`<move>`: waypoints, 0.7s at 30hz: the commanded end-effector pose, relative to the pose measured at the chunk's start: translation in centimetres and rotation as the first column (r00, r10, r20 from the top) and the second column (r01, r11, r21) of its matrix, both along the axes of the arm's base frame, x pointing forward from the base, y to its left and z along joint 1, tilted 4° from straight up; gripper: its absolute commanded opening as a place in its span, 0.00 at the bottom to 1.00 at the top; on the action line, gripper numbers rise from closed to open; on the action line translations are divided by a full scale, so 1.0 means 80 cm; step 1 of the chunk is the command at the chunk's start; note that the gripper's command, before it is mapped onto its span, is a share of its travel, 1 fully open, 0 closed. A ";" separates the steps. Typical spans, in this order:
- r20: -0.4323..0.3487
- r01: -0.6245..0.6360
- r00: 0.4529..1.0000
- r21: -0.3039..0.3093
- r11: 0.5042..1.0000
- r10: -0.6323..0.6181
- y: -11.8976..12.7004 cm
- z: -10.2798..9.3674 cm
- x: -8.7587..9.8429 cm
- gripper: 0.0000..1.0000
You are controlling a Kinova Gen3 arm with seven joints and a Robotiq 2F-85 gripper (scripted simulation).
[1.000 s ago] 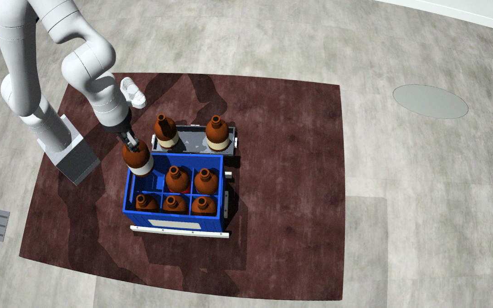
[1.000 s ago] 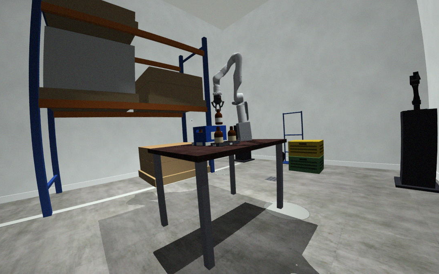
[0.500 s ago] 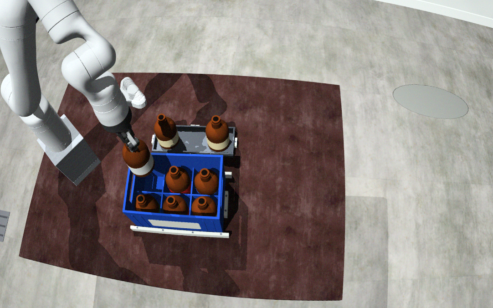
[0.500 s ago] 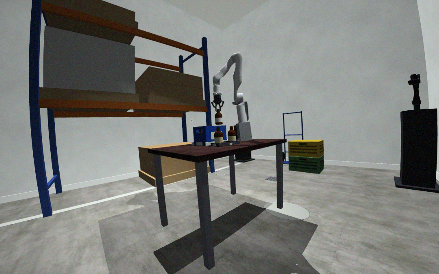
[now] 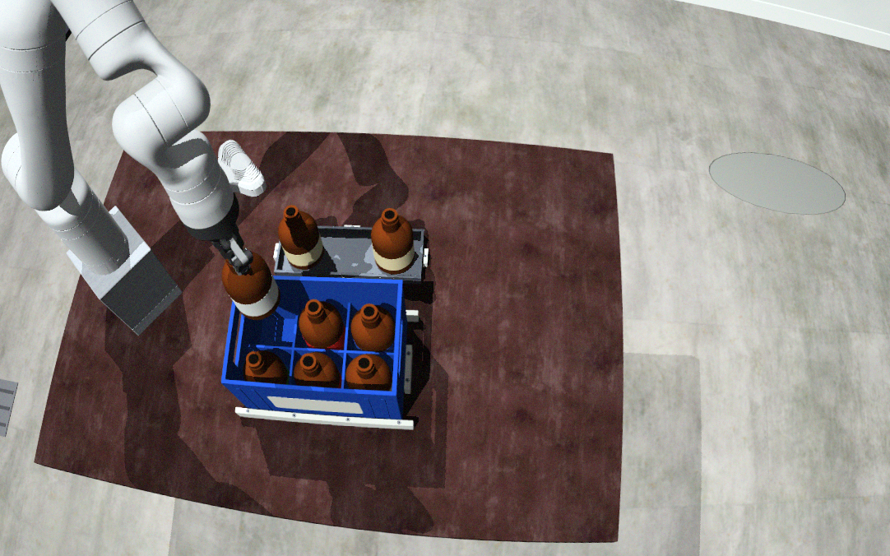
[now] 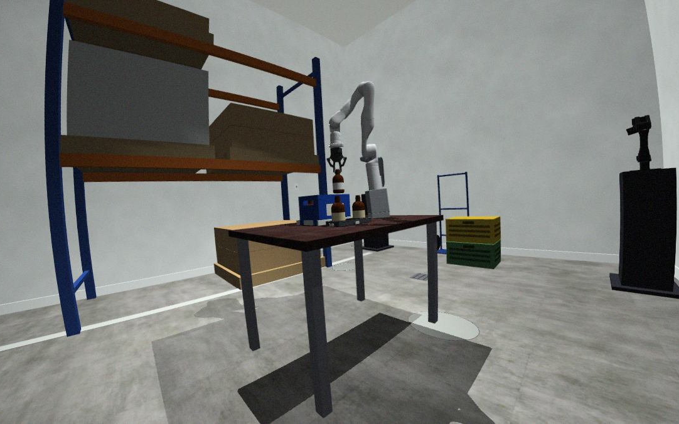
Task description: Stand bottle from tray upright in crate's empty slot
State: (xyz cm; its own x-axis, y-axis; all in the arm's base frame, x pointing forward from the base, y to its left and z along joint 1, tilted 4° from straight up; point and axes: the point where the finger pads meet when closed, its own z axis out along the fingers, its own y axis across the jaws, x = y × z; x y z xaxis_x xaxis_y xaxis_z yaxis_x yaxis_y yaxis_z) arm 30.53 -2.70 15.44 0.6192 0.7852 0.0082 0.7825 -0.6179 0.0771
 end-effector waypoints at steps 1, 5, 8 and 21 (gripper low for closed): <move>-0.001 0.003 1.000 -0.001 1.000 -0.003 -0.001 -0.002 0.000 0.00; -0.001 0.003 1.000 -0.001 1.000 -0.003 -0.002 -0.007 0.000 0.00; -0.001 0.003 1.000 -0.001 1.000 -0.003 -0.002 -0.011 0.000 0.00; -0.001 0.003 1.000 -0.001 1.000 -0.003 -0.003 -0.027 0.001 0.00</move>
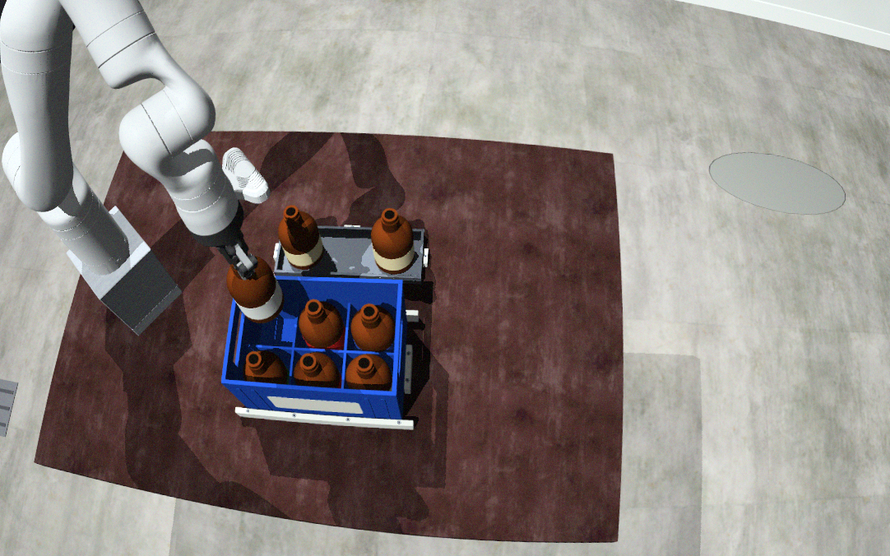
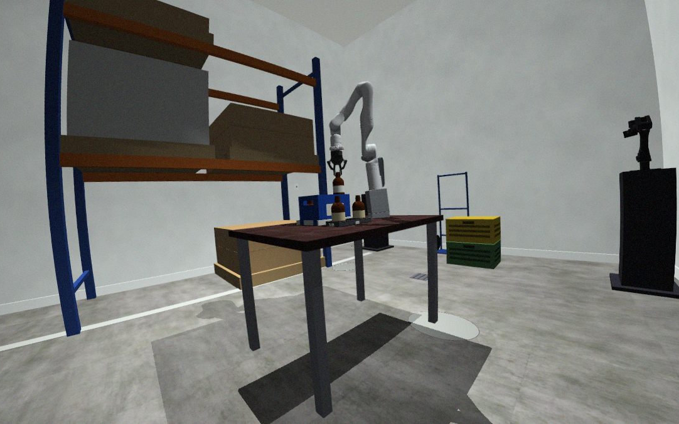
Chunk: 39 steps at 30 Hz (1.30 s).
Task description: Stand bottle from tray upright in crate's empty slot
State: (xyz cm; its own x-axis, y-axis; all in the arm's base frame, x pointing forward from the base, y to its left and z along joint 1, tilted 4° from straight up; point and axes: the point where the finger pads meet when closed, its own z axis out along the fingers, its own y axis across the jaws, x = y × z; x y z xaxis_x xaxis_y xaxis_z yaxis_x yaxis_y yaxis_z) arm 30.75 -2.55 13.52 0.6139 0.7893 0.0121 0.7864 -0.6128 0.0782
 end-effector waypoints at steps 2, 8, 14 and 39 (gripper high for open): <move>-0.004 0.010 1.000 -0.003 1.000 -0.010 -0.005 -0.006 -0.001 0.00; -0.004 0.010 1.000 -0.003 1.000 -0.010 -0.005 -0.013 -0.001 0.00; -0.004 0.010 1.000 -0.003 1.000 -0.010 -0.005 -0.017 -0.001 0.00; -0.004 0.010 1.000 -0.003 1.000 -0.010 -0.005 -0.021 0.000 0.00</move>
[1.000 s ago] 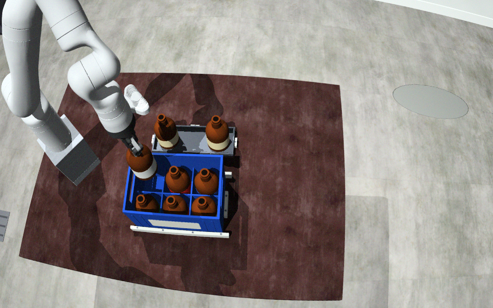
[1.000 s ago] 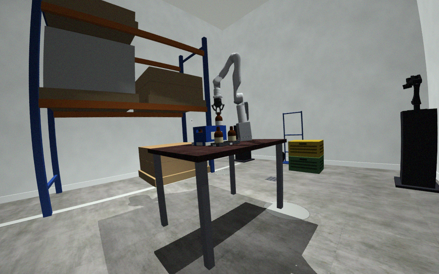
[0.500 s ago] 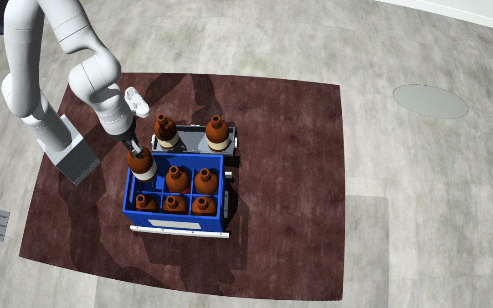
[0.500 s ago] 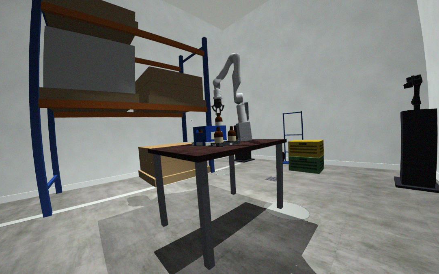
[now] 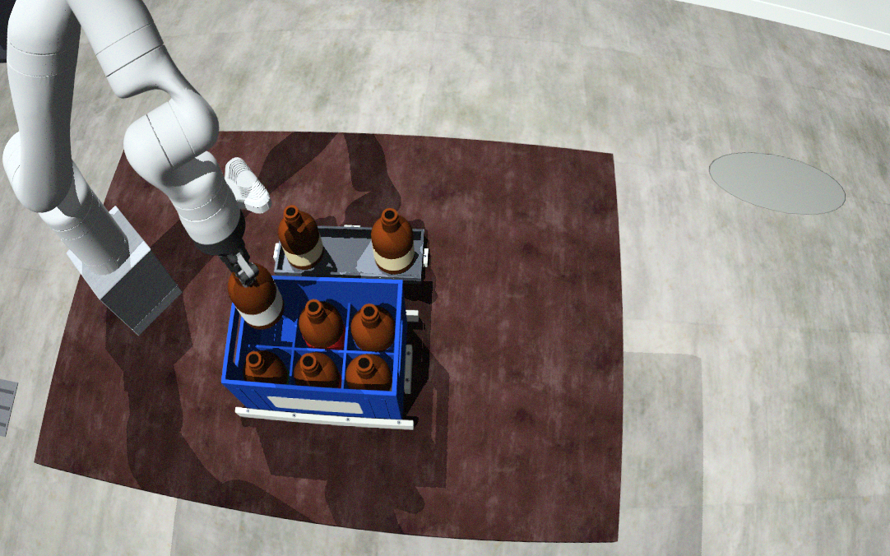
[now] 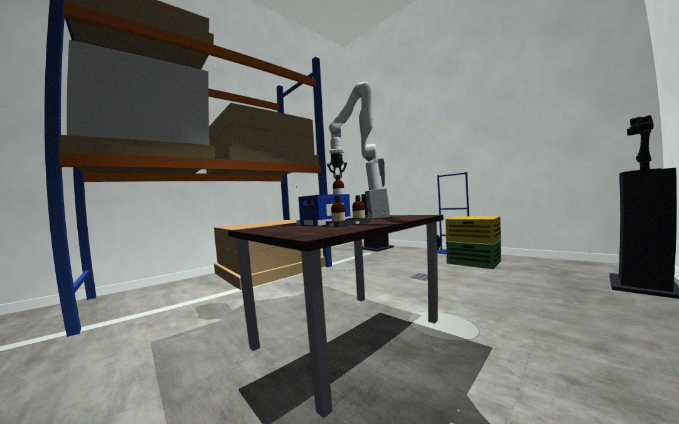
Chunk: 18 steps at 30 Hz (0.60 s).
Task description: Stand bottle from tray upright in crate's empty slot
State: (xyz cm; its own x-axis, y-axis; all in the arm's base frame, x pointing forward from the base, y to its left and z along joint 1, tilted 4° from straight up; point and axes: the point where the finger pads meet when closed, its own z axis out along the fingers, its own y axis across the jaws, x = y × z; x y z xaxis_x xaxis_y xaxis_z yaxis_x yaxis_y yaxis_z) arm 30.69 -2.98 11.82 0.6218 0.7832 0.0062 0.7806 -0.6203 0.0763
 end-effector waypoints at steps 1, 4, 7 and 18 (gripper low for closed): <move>0.001 0.000 1.000 0.000 1.000 0.000 0.000 0.000 0.000 0.00; 0.001 0.000 1.000 0.000 1.000 0.000 0.000 0.000 0.000 0.00; 0.001 0.000 1.000 0.000 1.000 0.000 0.000 0.000 0.000 0.00; 0.001 0.000 1.000 0.000 1.000 0.000 0.000 0.000 0.000 0.00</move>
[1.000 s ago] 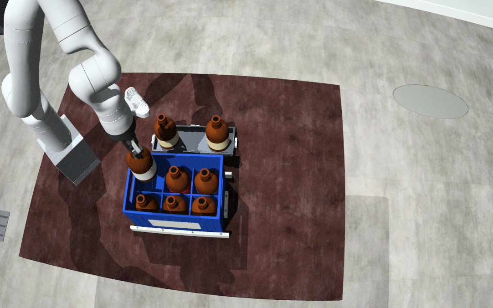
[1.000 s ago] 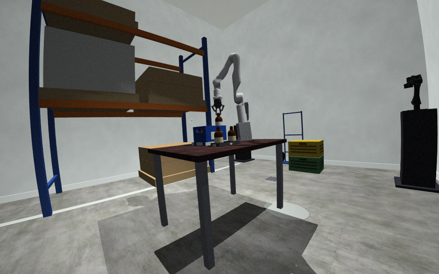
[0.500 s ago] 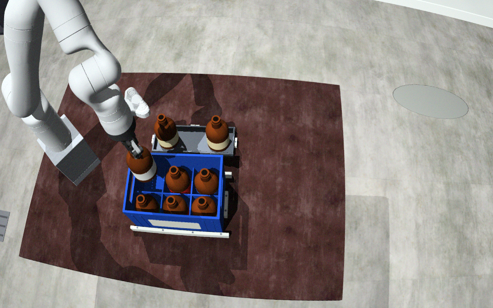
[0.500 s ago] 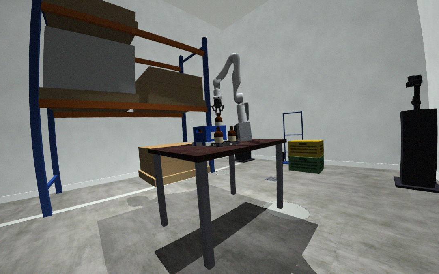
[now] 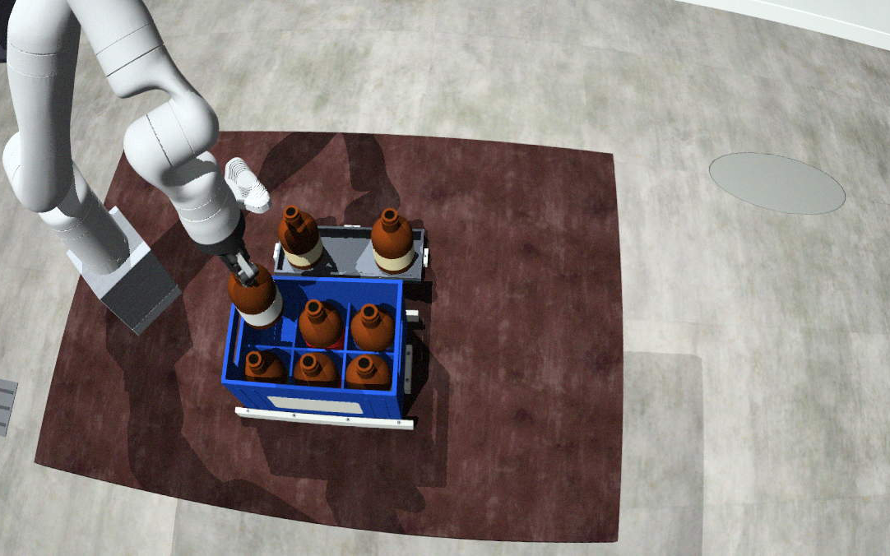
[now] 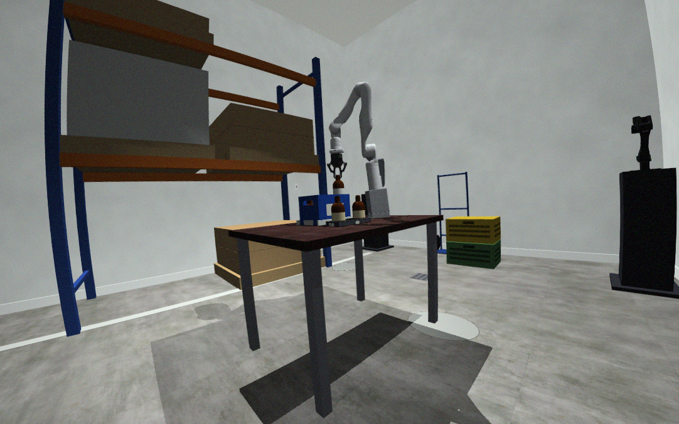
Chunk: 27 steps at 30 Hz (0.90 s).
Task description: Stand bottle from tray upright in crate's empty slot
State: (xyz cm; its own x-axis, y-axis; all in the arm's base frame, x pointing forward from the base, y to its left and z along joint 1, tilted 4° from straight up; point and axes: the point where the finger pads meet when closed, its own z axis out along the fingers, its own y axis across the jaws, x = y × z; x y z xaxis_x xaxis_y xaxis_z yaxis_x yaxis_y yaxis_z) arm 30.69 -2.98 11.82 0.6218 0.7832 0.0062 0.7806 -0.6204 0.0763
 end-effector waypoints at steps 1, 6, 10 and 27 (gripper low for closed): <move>0.001 0.000 1.000 0.000 1.000 0.000 0.000 0.000 0.000 0.00; 0.001 0.000 1.000 0.000 1.000 0.000 0.000 0.000 0.000 0.00; 0.001 0.000 1.000 0.000 1.000 0.000 0.000 0.000 0.000 0.00; 0.001 0.000 1.000 0.000 1.000 0.000 0.000 -0.009 0.001 0.00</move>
